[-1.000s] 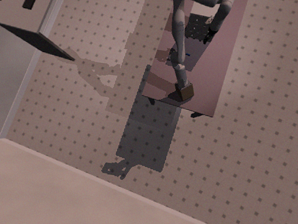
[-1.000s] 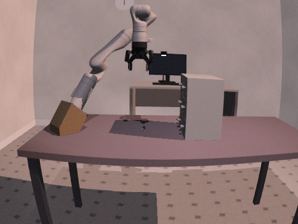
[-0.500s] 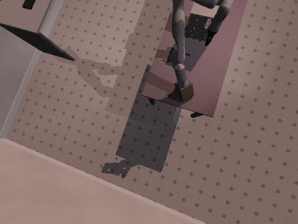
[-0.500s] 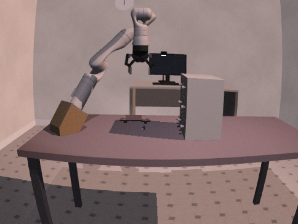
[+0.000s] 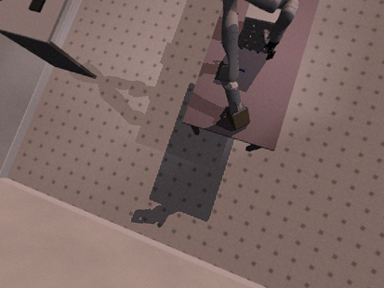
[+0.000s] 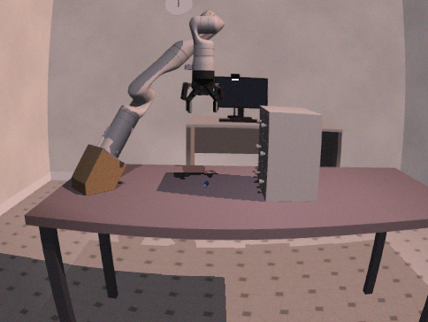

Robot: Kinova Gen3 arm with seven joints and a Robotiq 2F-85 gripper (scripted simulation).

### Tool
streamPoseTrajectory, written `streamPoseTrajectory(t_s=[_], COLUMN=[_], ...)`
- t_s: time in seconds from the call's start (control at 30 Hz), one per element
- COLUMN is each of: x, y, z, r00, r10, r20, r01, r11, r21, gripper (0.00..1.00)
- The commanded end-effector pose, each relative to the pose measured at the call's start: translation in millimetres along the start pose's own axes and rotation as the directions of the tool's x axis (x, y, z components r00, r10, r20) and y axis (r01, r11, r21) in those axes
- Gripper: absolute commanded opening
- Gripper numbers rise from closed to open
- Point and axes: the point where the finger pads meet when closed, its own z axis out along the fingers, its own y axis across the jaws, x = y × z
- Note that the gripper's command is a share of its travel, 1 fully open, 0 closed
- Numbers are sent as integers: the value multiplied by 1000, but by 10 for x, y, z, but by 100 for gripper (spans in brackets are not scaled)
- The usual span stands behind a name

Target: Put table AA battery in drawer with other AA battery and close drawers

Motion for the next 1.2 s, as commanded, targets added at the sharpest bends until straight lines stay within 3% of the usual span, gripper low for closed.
streamPoseTrajectory(t_s=[0.0,0.47,0.53,1.03,1.17], x=[-4,-24,-24,-42,-44], y=[-3,44,44,86,91], z=[10,183,183,335,353], r00=[1000,914,914,727,701], r10=[-31,-405,-405,-686,-714], r20=[1,2,2,3,3], r01=[31,405,405,686,714], r11=[1000,914,914,727,701], r21=[-3,-2,-2,-1,-1], gripper=[100,100,100,100,100])
